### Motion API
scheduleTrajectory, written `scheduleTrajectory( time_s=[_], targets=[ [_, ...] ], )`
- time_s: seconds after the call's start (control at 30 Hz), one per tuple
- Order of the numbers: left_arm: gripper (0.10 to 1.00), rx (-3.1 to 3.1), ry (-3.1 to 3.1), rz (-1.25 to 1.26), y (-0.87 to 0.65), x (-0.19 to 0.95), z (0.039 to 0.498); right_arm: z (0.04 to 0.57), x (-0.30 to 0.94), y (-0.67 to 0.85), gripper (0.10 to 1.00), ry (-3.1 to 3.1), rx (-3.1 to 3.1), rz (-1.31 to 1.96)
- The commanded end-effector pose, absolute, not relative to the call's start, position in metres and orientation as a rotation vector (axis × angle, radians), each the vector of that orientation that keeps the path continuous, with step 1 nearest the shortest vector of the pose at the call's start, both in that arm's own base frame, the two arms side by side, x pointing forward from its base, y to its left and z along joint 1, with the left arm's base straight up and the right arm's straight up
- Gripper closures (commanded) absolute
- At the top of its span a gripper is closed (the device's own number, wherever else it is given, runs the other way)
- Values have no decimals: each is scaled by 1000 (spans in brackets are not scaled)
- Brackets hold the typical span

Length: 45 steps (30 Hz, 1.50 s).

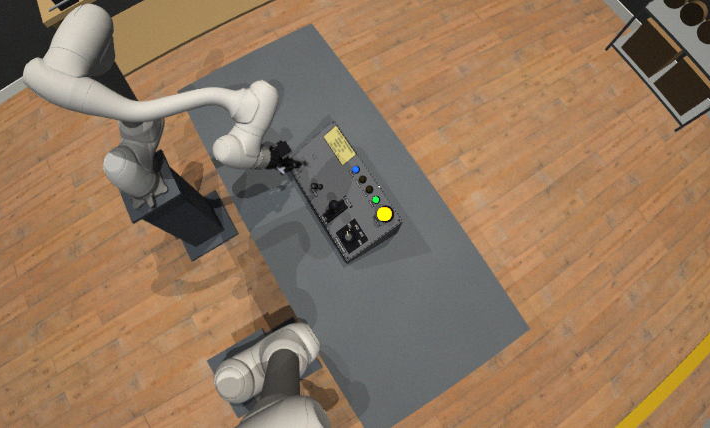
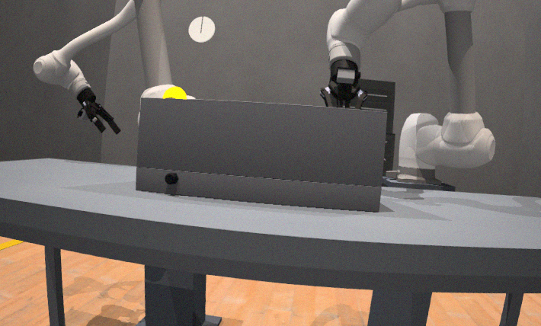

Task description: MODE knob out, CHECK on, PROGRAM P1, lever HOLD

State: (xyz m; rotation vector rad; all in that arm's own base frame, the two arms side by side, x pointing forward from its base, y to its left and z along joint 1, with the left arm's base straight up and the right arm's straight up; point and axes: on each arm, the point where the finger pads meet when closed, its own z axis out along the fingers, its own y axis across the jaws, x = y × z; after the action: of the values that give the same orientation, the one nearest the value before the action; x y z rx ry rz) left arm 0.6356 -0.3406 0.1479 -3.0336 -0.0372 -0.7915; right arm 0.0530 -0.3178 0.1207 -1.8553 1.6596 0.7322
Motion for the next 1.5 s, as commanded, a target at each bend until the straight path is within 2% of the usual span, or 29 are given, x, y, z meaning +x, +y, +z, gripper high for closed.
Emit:
scheduleTrajectory(
  time_s=[0.0,0.7,1.2,1.47],
  targets=[
    [999,-3034,-37,-793,-341,634,148,121,53,-318,98,1660,-1856,731],
    [999,-3034,-37,-793,-341,621,150,121,53,-318,98,1660,-1856,731],
    [999,-3034,-37,-793,-342,582,221,121,53,-318,98,1660,-1856,731],
    [999,-3034,-37,-793,-342,575,233,121,53,-318,98,1660,-1856,731]
  ],
)
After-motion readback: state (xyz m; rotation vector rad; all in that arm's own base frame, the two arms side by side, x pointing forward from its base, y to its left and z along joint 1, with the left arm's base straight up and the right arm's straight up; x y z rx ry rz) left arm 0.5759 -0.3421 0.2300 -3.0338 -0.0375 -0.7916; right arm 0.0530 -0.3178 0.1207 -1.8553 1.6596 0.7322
